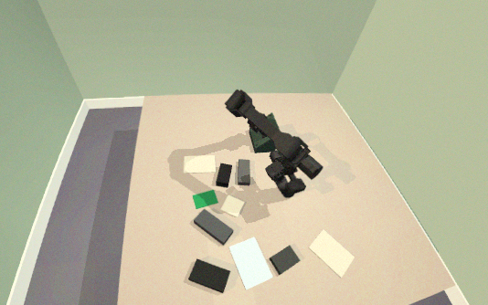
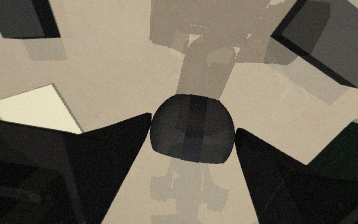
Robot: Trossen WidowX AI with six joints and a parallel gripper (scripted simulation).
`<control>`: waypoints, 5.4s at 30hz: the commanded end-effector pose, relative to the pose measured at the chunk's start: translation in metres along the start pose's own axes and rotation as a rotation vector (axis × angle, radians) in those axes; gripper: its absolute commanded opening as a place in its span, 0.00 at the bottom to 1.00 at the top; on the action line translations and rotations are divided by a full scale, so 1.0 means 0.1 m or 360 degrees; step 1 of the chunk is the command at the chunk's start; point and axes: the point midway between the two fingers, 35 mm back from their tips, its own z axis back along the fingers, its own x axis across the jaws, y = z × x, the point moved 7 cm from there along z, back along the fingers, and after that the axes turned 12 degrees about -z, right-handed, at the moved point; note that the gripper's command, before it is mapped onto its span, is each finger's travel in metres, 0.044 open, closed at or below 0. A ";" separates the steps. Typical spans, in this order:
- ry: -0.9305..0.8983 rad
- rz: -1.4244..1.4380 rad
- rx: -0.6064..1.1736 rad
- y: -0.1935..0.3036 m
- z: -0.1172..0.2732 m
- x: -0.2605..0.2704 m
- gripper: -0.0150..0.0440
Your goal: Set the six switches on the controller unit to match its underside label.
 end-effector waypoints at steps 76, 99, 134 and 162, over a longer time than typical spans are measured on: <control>0.0017 0.0003 -0.0014 -0.48 -0.42 0.10 0.83; 0.0016 0.0003 -0.0015 -0.59 -0.56 0.12 0.83; 0.0016 0.0002 -0.0018 -0.70 -0.80 0.14 0.83; 0.0013 -0.0018 -0.0020 -0.75 -0.93 0.15 0.83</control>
